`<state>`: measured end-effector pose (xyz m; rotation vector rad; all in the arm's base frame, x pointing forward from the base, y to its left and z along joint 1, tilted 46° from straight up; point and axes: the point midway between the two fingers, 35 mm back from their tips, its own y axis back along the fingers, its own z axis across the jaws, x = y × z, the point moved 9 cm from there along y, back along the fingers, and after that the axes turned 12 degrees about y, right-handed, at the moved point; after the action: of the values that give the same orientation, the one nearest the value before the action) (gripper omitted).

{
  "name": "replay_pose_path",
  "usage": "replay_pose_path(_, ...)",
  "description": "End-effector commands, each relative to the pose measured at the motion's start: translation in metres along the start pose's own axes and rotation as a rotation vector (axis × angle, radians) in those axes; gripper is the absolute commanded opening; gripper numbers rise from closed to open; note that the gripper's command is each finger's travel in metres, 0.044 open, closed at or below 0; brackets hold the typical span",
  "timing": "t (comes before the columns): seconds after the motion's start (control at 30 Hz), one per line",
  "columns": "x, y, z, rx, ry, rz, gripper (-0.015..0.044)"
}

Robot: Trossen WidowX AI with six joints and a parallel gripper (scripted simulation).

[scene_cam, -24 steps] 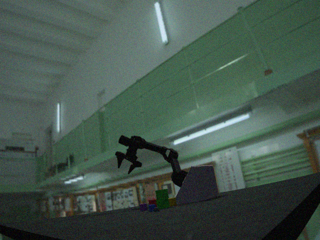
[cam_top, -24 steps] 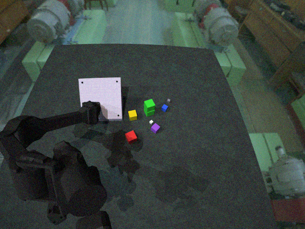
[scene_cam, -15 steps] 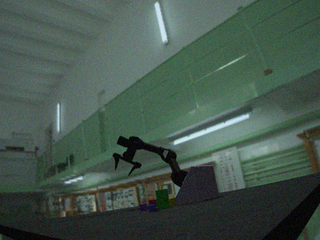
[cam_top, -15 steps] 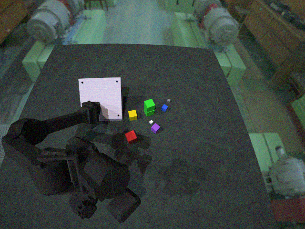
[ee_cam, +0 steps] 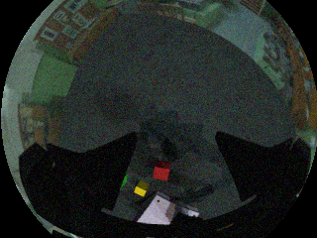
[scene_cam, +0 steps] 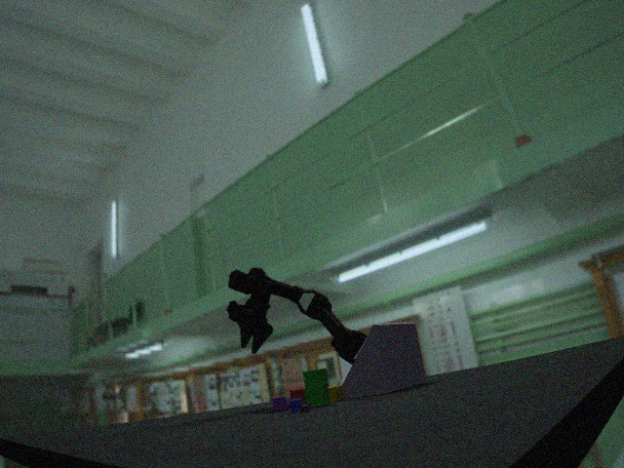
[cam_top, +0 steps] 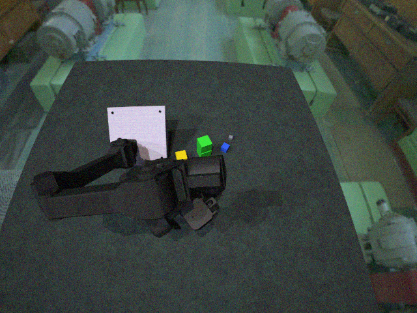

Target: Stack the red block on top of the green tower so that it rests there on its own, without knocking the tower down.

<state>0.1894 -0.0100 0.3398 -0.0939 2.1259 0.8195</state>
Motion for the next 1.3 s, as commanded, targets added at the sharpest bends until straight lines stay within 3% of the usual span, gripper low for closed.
replay_pose_path(0.0,0.021,-0.008,0.027,-0.035,0.342,0.083,0.0440)
replay_pose_path(0.47,0.104,-0.020,0.071,-0.175,1.417,0.327,0.0440)
replay_pose_path(0.83,0.104,-0.023,0.073,-0.178,1.428,0.330,0.0440)
replay_pose_path(1.27,0.120,-0.075,0.069,-0.174,1.426,0.328,0.0440)
